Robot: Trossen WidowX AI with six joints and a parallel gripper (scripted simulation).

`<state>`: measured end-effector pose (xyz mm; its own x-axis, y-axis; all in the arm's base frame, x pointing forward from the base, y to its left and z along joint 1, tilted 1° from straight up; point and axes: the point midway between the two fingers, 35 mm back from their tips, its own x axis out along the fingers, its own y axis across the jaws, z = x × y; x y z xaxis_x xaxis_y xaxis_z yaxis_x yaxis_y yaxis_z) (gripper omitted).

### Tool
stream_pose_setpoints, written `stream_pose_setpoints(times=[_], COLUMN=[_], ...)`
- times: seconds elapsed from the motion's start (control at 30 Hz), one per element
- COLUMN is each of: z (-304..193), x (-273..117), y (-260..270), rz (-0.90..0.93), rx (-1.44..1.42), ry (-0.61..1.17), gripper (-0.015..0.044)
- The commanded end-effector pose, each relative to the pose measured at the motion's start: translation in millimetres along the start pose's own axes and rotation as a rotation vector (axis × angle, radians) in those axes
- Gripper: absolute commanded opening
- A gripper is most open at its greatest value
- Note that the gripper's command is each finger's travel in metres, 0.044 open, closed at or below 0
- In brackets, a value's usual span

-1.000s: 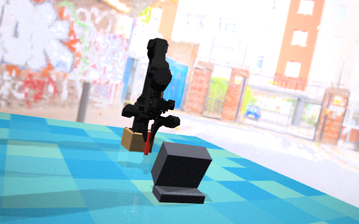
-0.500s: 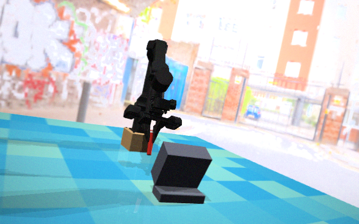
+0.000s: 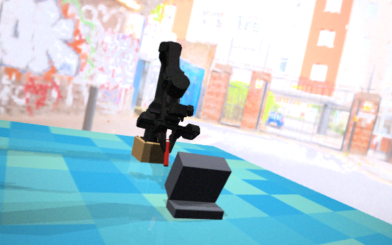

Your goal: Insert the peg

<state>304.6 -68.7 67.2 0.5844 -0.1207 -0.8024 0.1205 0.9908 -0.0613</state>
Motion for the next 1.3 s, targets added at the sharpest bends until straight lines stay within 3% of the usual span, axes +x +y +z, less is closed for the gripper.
stream_pose_setpoints(times=[0.0,1.27], z=[0.2,3.5], x=[-1.0,-9.1], y=[1.9,19.8], rz=[-0.002,0.02], rx=[0.006,0.021], ry=[-0.026,-0.248], gripper=[0.0,0.0])
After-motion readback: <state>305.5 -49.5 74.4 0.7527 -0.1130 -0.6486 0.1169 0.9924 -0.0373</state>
